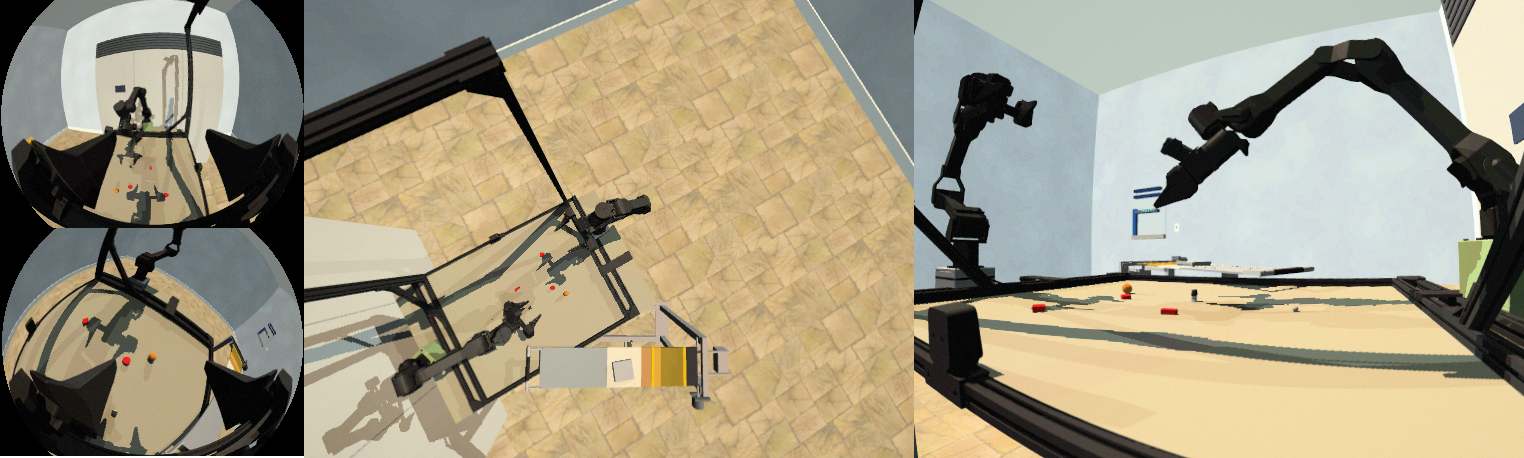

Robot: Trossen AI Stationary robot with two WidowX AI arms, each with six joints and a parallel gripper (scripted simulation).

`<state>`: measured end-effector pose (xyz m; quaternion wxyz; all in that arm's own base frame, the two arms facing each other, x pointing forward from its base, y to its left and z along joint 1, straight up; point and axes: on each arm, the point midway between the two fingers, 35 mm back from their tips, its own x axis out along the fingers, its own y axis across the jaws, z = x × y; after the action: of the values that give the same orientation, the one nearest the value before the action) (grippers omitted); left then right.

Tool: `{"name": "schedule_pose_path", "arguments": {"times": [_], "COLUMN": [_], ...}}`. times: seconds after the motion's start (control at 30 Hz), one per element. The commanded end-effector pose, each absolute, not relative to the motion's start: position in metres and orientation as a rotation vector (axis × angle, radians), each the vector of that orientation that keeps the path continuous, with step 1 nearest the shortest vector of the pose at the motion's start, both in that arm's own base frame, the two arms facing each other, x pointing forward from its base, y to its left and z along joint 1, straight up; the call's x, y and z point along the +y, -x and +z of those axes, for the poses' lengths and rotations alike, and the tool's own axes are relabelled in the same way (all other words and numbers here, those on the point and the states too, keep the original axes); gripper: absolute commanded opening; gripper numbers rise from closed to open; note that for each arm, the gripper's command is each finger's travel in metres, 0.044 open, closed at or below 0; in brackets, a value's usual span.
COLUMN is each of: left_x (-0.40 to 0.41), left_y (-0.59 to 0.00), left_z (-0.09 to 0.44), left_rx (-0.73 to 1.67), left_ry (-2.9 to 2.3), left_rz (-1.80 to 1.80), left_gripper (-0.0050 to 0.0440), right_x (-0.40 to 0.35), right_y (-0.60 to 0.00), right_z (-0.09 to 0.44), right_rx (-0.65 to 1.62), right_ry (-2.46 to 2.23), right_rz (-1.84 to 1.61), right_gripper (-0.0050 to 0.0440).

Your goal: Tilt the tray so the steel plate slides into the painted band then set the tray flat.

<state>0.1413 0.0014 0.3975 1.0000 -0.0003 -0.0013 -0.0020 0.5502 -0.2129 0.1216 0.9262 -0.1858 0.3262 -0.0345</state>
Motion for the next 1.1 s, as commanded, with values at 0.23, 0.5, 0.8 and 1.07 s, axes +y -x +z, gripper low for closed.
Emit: {"name": "schedule_pose_path", "arguments": {"times": [0.23, 0.5, 0.8, 1.07], "left_x": [0.017, 0.029, 0.035, 0.028], "left_y": [-0.090, -0.061, -0.040, -0.049], "left_z": [0.397, 0.390, 0.384, 0.389], "left_rx": [-0.008, -0.004, 0.023, 0.073], "left_ry": [0.002, 0.001, -0.029, -0.082], "left_rz": [0.000, 0.000, 0.026, 0.077], "left_gripper": [0.0440, 0.0440, 0.0440, 0.0440], "right_x": [-0.259, -0.282, -0.312, -0.329], "right_y": [-0.504, -0.477, -0.434, -0.404], "right_z": [0.136, 0.141, 0.148, 0.153], "right_rx": [0.697, 0.693, 0.656, 0.610], "right_ry": [0.003, -0.217, -0.546, -0.762], "right_rz": [-0.284, -0.412, -0.609, -0.743], "right_gripper": [0.0440, 0.0440, 0.0440, 0.0440]}}
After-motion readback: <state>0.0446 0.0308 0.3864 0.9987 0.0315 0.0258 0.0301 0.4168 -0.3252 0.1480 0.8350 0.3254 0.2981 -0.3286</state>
